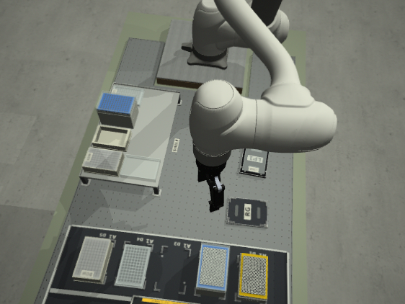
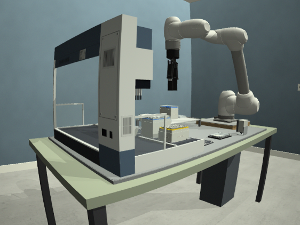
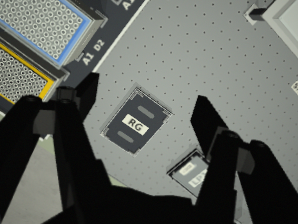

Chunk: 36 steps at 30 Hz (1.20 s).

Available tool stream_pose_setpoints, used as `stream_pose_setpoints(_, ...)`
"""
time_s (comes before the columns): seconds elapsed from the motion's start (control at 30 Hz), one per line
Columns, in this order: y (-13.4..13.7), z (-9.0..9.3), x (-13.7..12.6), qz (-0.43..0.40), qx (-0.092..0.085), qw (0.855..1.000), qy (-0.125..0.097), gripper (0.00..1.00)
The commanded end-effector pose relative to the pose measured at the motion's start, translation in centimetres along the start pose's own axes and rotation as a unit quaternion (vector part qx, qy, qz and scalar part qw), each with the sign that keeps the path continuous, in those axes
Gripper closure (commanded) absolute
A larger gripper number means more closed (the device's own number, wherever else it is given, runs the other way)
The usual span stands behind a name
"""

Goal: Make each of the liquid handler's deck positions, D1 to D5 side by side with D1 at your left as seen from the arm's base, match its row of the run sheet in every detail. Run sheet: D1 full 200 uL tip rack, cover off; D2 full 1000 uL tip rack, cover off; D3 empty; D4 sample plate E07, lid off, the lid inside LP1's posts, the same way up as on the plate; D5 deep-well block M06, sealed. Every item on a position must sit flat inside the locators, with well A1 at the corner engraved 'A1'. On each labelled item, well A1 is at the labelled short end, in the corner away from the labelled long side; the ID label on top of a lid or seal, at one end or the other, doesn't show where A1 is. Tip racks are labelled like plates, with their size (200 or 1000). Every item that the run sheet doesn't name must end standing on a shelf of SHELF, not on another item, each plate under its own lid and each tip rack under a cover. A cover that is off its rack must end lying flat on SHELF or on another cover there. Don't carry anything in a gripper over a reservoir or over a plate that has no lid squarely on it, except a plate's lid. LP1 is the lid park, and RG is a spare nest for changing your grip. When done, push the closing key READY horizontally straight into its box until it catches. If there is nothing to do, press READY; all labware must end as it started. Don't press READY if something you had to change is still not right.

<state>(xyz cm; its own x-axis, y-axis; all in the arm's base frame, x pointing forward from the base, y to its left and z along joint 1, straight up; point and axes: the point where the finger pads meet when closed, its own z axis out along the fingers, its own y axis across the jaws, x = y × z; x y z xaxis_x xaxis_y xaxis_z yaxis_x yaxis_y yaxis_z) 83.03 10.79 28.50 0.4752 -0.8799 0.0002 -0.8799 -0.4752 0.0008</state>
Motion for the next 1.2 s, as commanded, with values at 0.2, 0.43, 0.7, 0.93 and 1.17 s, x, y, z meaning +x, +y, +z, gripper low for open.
stream_pose_setpoints(0.2, 0.0, -0.1, 0.0, -0.081, 0.001, 0.997, 0.000, 0.34)
stream_pose_setpoints(0.43, 0.0, -0.1, 0.0, -0.151, 0.001, 0.989, 0.000, 0.34)
stream_pose_setpoints(0.7, -0.5, -0.1, -0.9, -0.210, 0.001, 0.978, 0.000, 0.34)
stream_pose_setpoints(0.93, -1.9, -0.1, -3.7, -0.278, 0.001, 0.961, 0.000, 0.34)
stream_pose_setpoints(1.17, -1.9, -0.1, -3.7, -0.325, 0.001, 0.946, 0.000, 0.34)
